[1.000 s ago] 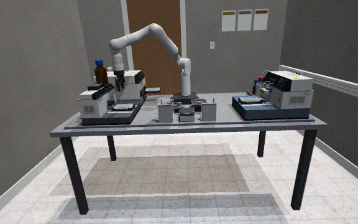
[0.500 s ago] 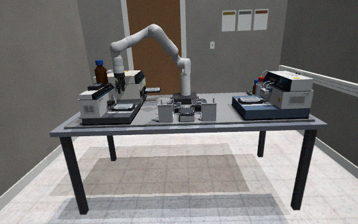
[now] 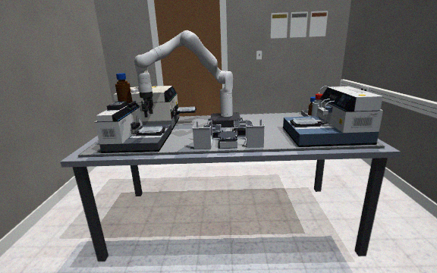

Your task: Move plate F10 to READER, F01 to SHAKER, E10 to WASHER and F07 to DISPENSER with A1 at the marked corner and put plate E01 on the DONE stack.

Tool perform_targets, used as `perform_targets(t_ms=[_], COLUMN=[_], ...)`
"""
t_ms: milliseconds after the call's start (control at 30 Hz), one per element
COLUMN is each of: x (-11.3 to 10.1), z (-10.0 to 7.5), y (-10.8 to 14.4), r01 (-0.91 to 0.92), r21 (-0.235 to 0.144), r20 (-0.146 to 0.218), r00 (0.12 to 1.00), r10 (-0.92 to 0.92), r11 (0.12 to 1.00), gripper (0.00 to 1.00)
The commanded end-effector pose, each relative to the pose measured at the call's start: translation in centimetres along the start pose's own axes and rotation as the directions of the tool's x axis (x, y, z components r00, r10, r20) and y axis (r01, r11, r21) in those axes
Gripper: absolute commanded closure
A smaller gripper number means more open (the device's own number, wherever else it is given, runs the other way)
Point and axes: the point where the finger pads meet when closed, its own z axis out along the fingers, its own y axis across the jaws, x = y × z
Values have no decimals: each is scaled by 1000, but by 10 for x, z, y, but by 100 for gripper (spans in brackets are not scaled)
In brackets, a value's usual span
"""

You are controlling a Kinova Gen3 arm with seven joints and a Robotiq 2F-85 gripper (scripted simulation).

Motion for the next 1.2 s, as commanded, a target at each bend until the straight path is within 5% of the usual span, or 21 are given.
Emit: perform_targets(t_ms=[0, 1167], x=[1, 0], z=[5, 46], y=[-1, -1], r01=[1, 1], r21=[5, 5], r20=[1, 1], r00=[1000, 1000], r10=[-1, -2], r11=[1000, 1000], gripper=[0, 0])
